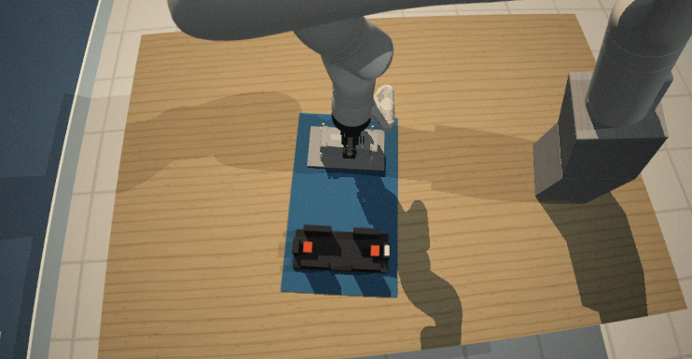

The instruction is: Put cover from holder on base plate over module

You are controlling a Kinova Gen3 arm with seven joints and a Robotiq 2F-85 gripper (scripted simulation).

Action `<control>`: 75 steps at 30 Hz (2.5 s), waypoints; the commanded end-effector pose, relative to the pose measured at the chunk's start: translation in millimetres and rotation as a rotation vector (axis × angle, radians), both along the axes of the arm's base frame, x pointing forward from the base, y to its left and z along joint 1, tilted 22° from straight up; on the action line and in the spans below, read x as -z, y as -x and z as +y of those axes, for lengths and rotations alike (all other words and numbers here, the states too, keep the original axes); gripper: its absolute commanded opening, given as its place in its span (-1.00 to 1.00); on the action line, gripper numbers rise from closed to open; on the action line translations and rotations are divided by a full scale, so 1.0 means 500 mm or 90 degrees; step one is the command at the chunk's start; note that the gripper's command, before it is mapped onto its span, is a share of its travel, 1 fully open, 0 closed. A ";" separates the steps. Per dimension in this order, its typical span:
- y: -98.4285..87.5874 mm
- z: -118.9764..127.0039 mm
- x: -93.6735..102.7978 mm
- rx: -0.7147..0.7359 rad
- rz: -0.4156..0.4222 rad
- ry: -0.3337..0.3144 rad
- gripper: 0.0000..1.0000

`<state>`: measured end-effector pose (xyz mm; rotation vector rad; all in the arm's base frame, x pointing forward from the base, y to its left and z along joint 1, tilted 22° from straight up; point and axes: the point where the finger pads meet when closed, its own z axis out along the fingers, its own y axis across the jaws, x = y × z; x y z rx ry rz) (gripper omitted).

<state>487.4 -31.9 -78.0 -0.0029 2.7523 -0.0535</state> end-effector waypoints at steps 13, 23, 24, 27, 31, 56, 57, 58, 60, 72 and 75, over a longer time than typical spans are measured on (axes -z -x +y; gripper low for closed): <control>-0.004 0.000 0.003 0.000 -0.001 0.000 -1.00; -0.008 0.000 0.009 0.000 -0.001 0.000 -1.00; -0.008 0.000 0.009 0.000 -0.001 0.000 -1.00; -0.008 0.000 0.007 0.000 -0.001 0.000 -1.00; -0.007 0.000 0.007 0.000 -0.001 0.000 -1.00; -0.013 0.000 0.007 0.000 -0.001 0.000 -1.00; -0.013 0.000 0.007 0.000 -0.001 0.000 -1.00; -0.013 0.000 0.007 0.000 -0.001 0.000 -1.00; -0.012 0.000 0.007 0.000 -0.001 0.000 -1.00; -0.012 0.000 0.010 0.000 -0.001 0.000 -1.00; -0.012 0.000 0.010 0.000 -0.001 0.000 -1.00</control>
